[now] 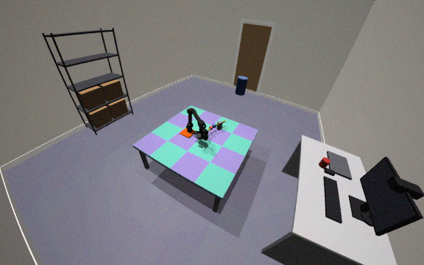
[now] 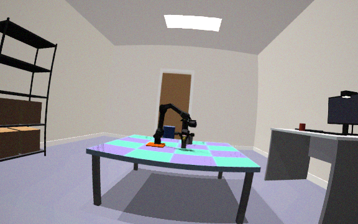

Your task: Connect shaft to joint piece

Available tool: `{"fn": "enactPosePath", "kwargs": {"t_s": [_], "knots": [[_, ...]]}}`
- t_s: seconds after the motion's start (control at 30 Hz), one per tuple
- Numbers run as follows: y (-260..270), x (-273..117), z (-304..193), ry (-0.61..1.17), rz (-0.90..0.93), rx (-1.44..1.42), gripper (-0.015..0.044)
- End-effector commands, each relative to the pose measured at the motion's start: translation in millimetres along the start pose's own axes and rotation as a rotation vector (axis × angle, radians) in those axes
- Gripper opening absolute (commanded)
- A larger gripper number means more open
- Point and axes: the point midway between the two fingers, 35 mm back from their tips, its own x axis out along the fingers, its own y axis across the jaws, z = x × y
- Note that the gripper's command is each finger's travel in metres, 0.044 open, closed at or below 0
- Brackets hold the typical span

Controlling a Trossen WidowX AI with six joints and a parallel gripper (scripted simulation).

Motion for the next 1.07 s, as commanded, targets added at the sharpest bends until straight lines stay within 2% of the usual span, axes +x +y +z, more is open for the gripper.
{"fn": "enactPosePath", "kwargs": {"t_s": [0.0, 0.37, 0.83, 1.03], "knots": [[0, 0, 0, 0.0, 0.0, 0.0, 0.0146], [0, 0, 0, 0.0, 0.0, 0.0, 0.0434], [0, 0, 0, 0.0, 0.0, 0.0, 0.044], [0, -30, 1, 0.006, 0.005, -0.002, 0.044]]}}
